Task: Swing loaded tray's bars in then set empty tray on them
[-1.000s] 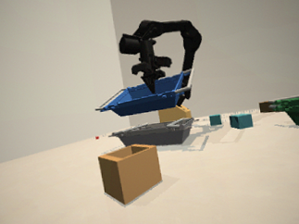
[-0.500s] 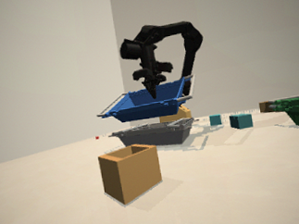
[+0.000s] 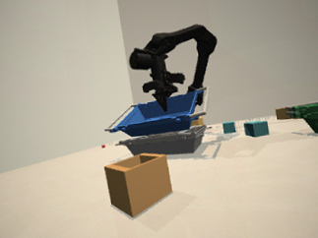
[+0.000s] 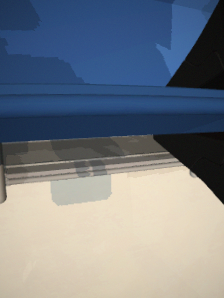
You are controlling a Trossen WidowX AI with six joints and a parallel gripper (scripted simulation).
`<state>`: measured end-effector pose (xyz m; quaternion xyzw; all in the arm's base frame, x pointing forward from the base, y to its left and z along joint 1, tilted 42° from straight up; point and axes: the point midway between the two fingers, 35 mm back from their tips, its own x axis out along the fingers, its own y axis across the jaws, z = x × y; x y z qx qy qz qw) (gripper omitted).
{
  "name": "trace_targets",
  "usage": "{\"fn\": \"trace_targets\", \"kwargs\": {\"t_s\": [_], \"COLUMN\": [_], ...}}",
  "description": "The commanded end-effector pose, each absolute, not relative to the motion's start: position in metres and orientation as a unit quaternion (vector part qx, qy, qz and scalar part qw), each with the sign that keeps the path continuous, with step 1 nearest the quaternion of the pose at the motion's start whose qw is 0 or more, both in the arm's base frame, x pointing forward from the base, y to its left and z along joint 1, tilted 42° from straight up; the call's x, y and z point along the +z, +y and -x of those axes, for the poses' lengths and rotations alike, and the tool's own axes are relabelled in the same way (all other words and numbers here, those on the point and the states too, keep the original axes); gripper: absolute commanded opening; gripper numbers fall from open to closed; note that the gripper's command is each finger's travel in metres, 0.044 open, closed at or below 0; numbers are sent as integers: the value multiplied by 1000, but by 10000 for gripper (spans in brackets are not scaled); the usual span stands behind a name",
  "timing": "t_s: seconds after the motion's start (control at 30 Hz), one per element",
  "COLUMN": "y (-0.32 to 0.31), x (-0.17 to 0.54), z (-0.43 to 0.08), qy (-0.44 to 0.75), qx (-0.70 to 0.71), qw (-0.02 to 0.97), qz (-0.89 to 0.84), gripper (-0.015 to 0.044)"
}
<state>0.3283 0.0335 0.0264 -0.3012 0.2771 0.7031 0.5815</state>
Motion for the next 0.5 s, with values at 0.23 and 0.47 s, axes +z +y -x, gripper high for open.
{"fn": "trace_targets", "kwargs": {"t_s": [0.23,0.47], "y": [35,38], "x": [26,21], "z": [-327,-320], "qy": [273,273], "qx": [695,696], "qw": [590,590], "qz": [306,306], "gripper": [0,0]}}
